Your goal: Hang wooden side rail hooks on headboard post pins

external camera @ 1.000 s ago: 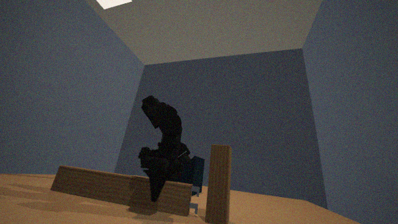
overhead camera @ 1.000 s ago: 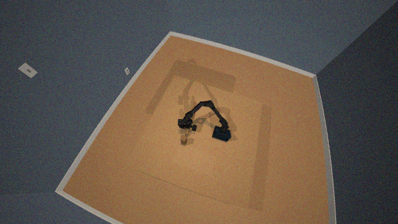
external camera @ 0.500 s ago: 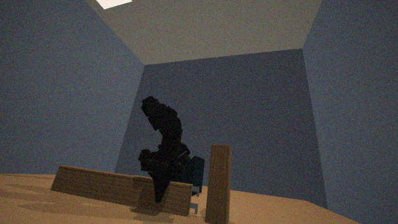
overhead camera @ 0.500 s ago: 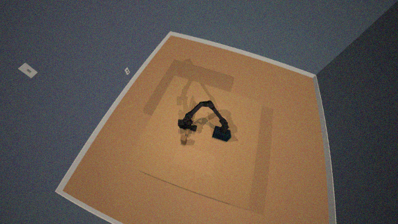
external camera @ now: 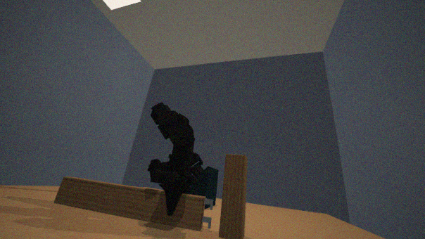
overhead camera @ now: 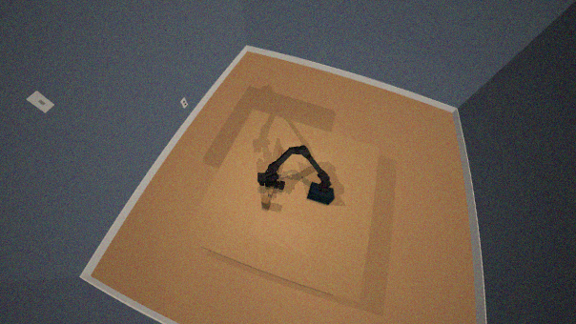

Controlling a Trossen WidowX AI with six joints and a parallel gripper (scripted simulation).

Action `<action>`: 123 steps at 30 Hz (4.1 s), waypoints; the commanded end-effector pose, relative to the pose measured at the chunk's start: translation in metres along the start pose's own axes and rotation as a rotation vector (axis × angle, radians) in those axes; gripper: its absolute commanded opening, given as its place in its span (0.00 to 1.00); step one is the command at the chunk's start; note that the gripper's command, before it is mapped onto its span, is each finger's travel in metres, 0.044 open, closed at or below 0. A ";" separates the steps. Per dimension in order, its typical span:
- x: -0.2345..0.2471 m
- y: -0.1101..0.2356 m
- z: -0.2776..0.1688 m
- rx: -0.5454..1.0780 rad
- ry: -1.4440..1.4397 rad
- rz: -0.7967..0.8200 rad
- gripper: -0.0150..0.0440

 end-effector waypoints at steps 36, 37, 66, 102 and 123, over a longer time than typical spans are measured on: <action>-0.009 0.000 0.000 -0.004 -0.170 0.001 0.25; -0.010 0.000 -0.001 -0.004 -0.170 0.001 0.25; -0.011 0.002 -0.001 -0.004 -0.170 0.001 0.25; -0.011 0.008 -0.001 -0.003 -0.170 0.001 0.25; -0.011 0.011 -0.002 -0.003 -0.170 0.001 0.25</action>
Point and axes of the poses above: the point midway between the two fingers, 35 mm back from their tips, its own y axis back along the fingers, its own x axis across the jaws, z = x × y, the point moved 1 cm from there along y, back along the fingers, and after that the axes turned 2 degrees about -y, right-handed, at the moved point
